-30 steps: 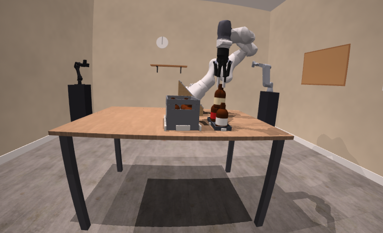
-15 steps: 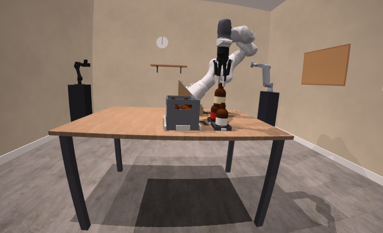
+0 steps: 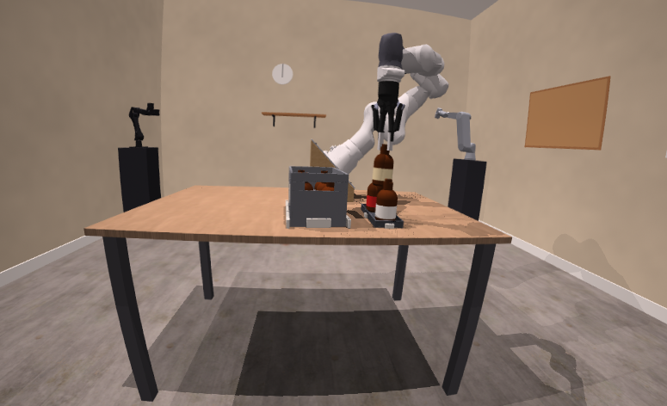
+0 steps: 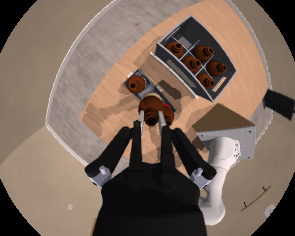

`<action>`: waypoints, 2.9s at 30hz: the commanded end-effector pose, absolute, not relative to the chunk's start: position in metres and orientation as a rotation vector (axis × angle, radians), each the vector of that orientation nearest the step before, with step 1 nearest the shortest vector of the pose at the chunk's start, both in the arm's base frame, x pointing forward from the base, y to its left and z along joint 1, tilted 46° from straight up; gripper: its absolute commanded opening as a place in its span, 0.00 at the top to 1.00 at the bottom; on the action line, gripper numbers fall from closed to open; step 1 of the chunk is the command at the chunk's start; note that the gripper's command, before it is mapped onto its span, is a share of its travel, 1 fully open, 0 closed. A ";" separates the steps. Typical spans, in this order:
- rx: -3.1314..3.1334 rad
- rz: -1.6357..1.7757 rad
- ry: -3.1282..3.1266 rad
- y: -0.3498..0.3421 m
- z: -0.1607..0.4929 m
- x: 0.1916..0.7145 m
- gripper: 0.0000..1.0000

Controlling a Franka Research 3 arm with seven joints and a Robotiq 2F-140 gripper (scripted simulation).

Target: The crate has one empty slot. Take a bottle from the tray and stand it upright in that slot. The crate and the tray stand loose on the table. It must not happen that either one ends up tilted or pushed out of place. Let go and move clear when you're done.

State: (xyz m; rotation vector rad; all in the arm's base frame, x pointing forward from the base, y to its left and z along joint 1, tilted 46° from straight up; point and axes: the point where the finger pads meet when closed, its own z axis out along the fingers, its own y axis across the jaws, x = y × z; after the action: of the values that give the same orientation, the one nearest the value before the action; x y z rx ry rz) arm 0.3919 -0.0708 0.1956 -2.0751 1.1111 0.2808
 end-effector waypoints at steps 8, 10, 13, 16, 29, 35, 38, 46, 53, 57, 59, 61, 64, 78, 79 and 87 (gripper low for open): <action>-2.075 0.277 1.117 -0.074 0.197 0.391 1.00; -2.075 0.277 1.117 -0.074 0.197 0.391 1.00; -2.075 0.277 1.117 -0.074 0.197 0.391 1.00; -2.075 0.277 1.117 -0.074 0.197 0.391 1.00; -2.075 0.277 1.117 -0.074 0.197 0.391 1.00; -2.075 0.277 1.117 -0.075 0.198 0.391 1.00; -2.075 0.277 1.117 -0.076 0.199 0.391 1.00; -2.075 0.277 1.117 -0.080 0.203 0.390 1.00; -2.075 0.277 1.117 -0.084 0.207 0.389 1.00; -2.075 0.277 1.117 -0.088 0.210 0.388 1.00; -2.075 0.277 1.117 -0.089 0.212 0.388 1.00; -2.075 0.277 1.117 -0.091 0.214 0.388 1.00; -2.075 0.277 1.117 -0.094 0.216 0.387 1.00; -2.075 0.277 1.117 -0.101 0.223 0.385 1.00; -2.075 0.277 1.117 -0.101 0.224 0.385 1.00; -2.075 0.277 1.117 -0.102 0.225 0.385 1.00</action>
State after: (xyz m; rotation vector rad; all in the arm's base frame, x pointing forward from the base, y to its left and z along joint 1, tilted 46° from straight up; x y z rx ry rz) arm 0.3864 -0.0990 0.2230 -2.0759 1.1109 0.2770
